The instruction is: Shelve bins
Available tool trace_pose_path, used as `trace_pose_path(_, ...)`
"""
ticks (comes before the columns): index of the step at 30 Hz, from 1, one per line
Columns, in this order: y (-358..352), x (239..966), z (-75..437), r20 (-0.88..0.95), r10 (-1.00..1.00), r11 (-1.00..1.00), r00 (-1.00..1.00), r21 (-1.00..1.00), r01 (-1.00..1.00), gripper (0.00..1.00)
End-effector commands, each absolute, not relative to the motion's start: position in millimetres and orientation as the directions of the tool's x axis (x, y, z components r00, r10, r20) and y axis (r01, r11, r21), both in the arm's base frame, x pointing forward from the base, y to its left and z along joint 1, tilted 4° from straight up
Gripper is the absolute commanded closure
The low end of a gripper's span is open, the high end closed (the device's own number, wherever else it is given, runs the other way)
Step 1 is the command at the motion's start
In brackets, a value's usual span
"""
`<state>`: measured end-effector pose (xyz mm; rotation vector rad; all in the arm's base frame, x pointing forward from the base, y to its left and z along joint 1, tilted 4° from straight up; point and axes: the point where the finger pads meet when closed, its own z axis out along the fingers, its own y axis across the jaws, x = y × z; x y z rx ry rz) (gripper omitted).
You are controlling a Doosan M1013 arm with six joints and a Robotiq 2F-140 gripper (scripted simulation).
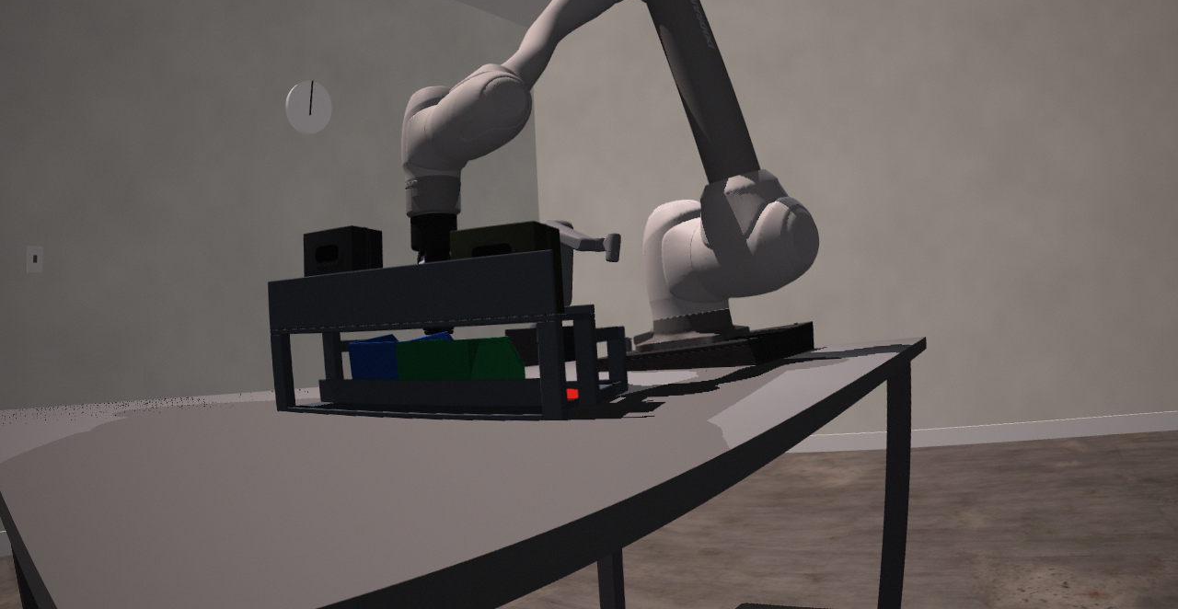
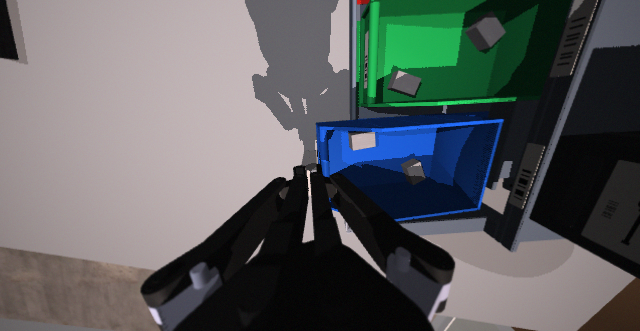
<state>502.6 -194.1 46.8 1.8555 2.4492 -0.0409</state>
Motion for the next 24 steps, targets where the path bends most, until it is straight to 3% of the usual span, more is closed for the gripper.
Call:
trace_pose_path(1, -194.0, 502.8, 46.9, -0.071, 0.96, 0.271, -0.269, 0.02, 0.962, 0.9)
trace_pose_path(24, -192.4, 508.8, 47.0, -0.071, 0.96, 0.271, -0.269, 0.02, 0.962, 0.9)
